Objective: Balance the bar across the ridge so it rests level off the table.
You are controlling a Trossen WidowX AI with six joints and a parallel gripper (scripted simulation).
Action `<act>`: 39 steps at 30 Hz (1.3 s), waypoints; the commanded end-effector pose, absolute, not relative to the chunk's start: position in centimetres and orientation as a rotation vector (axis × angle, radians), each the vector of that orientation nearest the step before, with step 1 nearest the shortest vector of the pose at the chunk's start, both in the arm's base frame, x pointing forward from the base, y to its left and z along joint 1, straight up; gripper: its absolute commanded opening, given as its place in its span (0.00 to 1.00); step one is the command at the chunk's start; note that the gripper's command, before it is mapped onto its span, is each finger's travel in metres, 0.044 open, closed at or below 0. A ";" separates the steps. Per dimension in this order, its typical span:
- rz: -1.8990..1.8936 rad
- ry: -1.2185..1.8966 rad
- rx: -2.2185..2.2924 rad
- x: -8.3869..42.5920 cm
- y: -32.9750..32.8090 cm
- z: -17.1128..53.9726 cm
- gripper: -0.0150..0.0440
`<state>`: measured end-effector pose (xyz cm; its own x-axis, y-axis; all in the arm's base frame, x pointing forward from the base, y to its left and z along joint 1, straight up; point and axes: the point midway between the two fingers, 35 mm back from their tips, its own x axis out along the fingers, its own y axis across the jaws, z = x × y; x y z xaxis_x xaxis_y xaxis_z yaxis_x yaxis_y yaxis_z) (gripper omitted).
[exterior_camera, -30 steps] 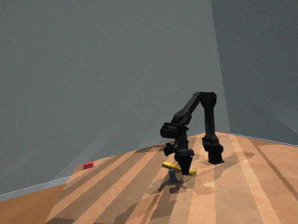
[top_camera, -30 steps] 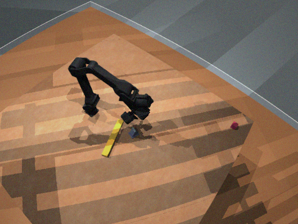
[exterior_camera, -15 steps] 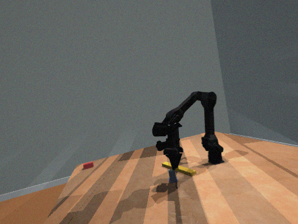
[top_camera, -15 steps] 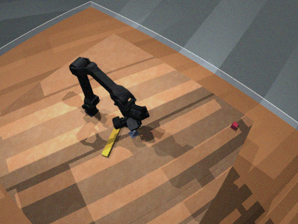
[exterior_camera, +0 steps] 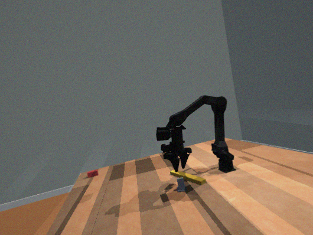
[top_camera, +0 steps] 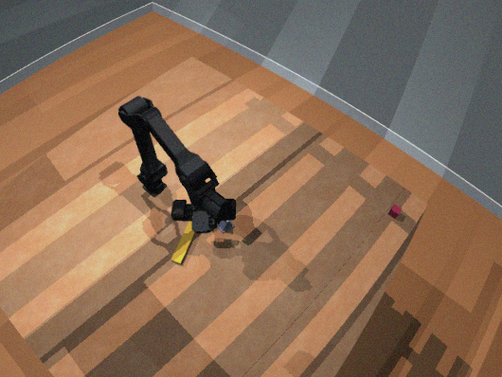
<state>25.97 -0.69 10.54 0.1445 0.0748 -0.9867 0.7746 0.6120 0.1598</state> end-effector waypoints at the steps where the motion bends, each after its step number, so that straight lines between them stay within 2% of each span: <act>1: -0.700 1.345 0.847 25.3 -2.8 10.9 0.79; 12: -0.937 1.331 0.951 23.1 -7.1 11.7 0.79; 39: -0.940 1.330 0.952 23.2 -7.2 6.3 0.79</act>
